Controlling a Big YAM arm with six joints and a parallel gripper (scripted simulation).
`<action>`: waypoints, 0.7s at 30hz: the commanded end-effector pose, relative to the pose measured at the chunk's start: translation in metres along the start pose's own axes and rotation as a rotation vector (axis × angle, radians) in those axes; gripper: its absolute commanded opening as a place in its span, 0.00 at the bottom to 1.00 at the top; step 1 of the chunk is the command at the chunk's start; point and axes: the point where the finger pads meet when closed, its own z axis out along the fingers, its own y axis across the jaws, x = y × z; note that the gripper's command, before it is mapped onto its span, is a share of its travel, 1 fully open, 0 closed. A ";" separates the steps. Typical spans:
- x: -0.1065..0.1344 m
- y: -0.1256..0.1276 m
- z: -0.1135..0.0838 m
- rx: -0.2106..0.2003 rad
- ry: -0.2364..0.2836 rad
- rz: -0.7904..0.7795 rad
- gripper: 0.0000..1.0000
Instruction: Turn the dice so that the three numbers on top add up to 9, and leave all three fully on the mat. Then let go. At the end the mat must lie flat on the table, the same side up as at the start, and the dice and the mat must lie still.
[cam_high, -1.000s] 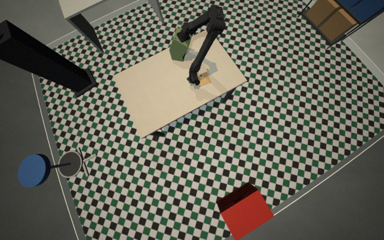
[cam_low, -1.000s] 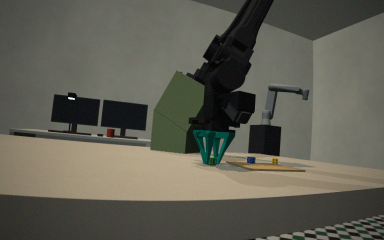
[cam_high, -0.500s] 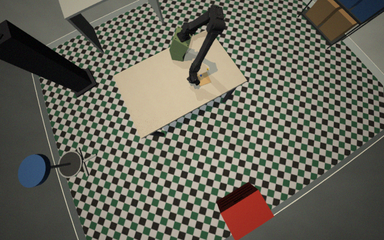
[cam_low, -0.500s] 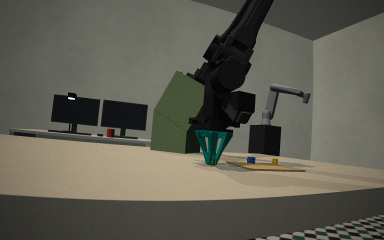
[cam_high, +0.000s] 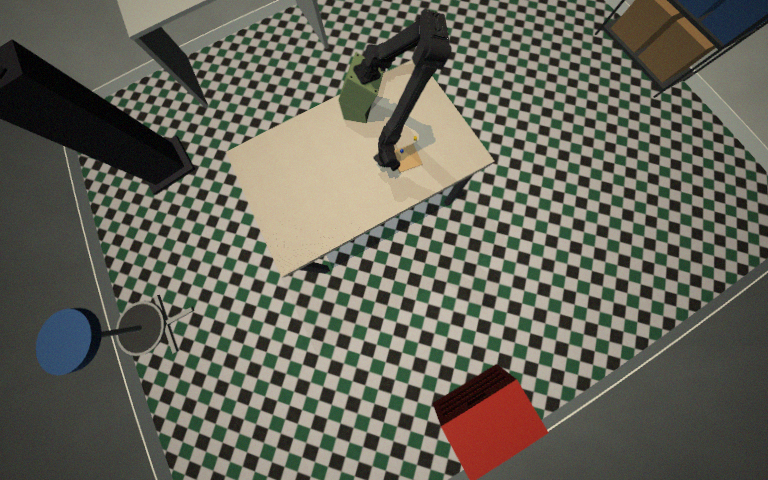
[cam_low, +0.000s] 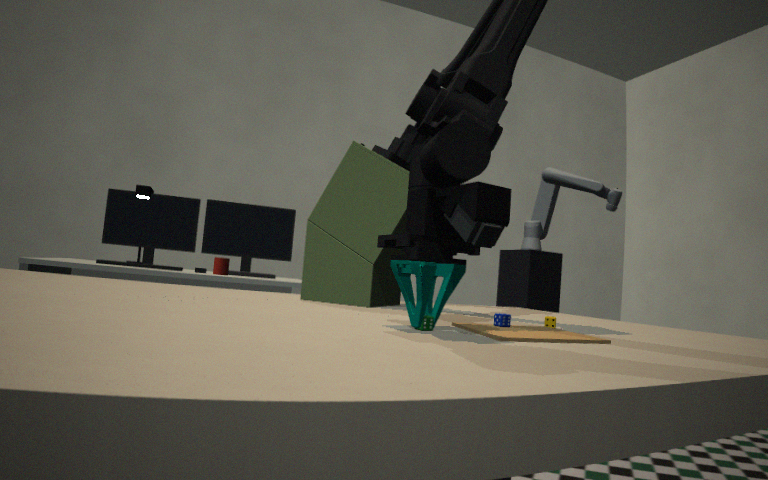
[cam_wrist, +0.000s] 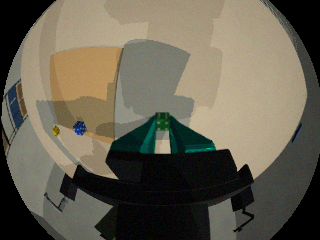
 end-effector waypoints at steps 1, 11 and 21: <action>-0.009 -0.003 -0.002 0.008 -0.020 0.005 0.11; -0.009 -0.003 -0.002 0.008 -0.020 0.005 0.11; -0.005 -0.006 -0.038 0.010 -0.021 0.002 0.11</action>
